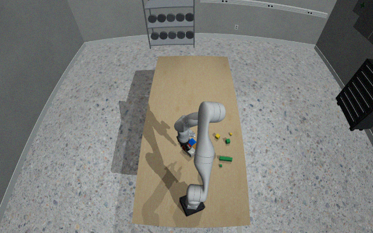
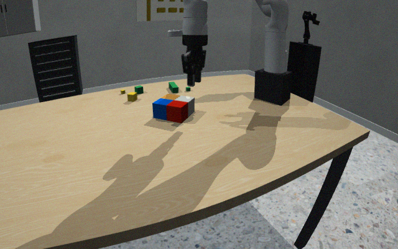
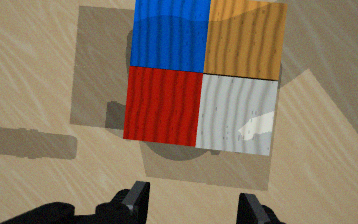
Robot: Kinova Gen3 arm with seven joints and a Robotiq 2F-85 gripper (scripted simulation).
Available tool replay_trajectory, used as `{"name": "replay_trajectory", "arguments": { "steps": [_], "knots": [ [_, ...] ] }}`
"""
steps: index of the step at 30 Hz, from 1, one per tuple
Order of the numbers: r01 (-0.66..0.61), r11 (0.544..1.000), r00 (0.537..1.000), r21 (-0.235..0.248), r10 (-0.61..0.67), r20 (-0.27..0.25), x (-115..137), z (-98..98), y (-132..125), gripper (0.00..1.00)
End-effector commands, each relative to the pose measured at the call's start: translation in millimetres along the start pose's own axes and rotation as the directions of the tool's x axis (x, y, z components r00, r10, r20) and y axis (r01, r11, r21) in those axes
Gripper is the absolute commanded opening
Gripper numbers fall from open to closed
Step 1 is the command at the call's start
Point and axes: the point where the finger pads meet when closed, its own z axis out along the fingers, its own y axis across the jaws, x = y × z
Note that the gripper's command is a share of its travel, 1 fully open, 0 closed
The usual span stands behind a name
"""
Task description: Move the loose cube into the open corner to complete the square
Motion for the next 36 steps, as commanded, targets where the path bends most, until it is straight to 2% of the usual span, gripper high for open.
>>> {"name": "replay_trajectory", "arguments": {
  "steps": [1, 10, 22, 36],
  "knots": [
    [0.000, 1.000, 1.000, 0.001, 0.000, -0.001, 0, -0.5, -1, 0.55],
    [0.000, 1.000, 1.000, 0.001, 0.000, -0.001, 0, 3.1, -1, 0.55],
    [0.000, 1.000, 1.000, 0.001, 0.000, -0.001, 0, 20.0, -1, 0.55],
    [0.000, 1.000, 1.000, 0.001, 0.000, -0.001, -1, 59.6, -1, 0.55]
  ]
}}
